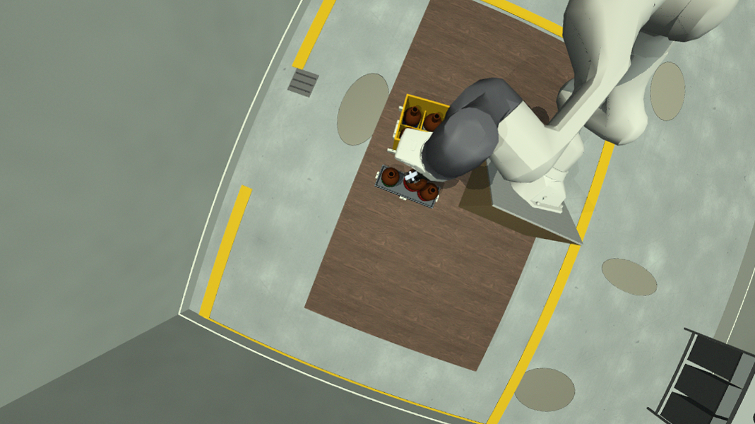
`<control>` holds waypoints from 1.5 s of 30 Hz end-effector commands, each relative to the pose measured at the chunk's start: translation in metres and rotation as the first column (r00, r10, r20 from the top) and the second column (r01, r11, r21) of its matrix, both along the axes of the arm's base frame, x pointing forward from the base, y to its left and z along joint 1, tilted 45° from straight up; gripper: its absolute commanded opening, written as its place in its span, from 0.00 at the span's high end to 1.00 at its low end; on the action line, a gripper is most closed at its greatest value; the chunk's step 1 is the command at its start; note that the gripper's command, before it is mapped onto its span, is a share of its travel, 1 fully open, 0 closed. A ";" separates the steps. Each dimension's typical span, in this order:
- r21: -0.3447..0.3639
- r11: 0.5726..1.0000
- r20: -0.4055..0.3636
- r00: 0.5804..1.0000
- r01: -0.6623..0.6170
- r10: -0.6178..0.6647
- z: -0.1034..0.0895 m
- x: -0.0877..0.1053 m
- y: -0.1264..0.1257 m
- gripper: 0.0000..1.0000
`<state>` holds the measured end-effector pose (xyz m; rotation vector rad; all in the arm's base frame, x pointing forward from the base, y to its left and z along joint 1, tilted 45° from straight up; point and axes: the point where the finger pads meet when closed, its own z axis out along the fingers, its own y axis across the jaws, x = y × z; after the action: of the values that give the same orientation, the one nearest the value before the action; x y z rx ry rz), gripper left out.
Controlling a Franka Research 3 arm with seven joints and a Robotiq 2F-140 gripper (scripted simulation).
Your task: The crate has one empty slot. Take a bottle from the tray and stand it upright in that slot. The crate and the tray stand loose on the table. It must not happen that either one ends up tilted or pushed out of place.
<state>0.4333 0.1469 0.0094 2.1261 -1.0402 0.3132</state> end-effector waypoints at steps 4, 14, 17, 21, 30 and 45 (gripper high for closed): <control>0.006 1.000 -0.001 1.000 -0.006 0.006 0.002 0.000 0.004 1.00; 0.006 1.000 -0.001 1.000 -0.006 0.006 0.005 -0.002 0.002 1.00; 0.006 1.000 -0.001 1.000 -0.006 0.006 0.005 -0.003 0.001 1.00; 0.006 1.000 -0.001 1.000 -0.006 0.006 0.007 -0.004 -0.001 1.00; 0.006 1.000 -0.001 1.000 -0.006 0.006 0.013 -0.009 -0.006 1.00; 0.006 1.000 -0.001 1.000 -0.006 0.006 0.026 -0.019 -0.018 1.00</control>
<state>0.4134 0.1305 0.0318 2.1261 -1.0383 0.3092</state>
